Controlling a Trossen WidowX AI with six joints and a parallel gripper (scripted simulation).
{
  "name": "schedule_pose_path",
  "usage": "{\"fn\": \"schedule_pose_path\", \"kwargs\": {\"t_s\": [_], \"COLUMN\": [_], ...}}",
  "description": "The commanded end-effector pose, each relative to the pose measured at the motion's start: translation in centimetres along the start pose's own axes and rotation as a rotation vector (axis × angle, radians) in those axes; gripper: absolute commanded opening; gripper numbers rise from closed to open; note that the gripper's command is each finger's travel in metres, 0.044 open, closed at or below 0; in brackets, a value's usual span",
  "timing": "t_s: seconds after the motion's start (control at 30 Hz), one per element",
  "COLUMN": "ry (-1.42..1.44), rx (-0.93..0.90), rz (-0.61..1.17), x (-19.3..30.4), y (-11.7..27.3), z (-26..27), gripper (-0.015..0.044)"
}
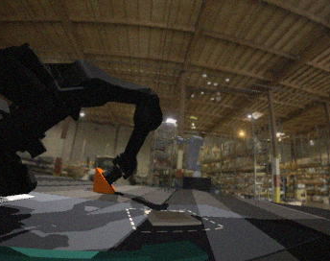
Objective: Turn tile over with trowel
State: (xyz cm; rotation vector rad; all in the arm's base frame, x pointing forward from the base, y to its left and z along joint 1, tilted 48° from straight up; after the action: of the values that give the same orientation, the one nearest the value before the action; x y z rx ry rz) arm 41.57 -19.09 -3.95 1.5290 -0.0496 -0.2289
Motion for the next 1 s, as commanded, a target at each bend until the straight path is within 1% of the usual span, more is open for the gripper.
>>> {"fn": "schedule_pose_path", "kwargs": {"t_s": [0.0,0.13,0.17,0.47,0.67,0.83,0.97], "ry": [-0.009,-0.009,-0.009,-0.009,-0.005,-0.004,-0.002], "rx": [-0.003,-0.003,-0.003,-0.003,0.0,0.0,-0.003], "rz": [-0.003,-0.003,-0.003,-0.003,-0.001,-0.001,0.001], "x": [-0.1,-0.1,-0.1,-0.1,0.0,-0.2,-3.5], "y": [-0.1,-0.1,-0.1,0.1,5.7,6.1,10.1], "z": [0.1,0.1,0.1,0.2,0.2,0.4,4.3], "gripper": [0.0184,0.0289,0.03,0.03,0.03,0.03,0.03]}}
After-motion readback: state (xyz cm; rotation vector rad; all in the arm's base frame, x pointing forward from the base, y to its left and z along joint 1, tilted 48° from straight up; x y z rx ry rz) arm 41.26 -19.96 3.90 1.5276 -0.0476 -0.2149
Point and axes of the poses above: the point midway between the two fingers, 35 mm back from their tips, its own y axis back along the fingers, its own z axis across the jaws, x = y × z, the point moved 7 cm from there along y, back along the fingers, and after that the axes turned 3 degrees about y, right-handed, at the moved point
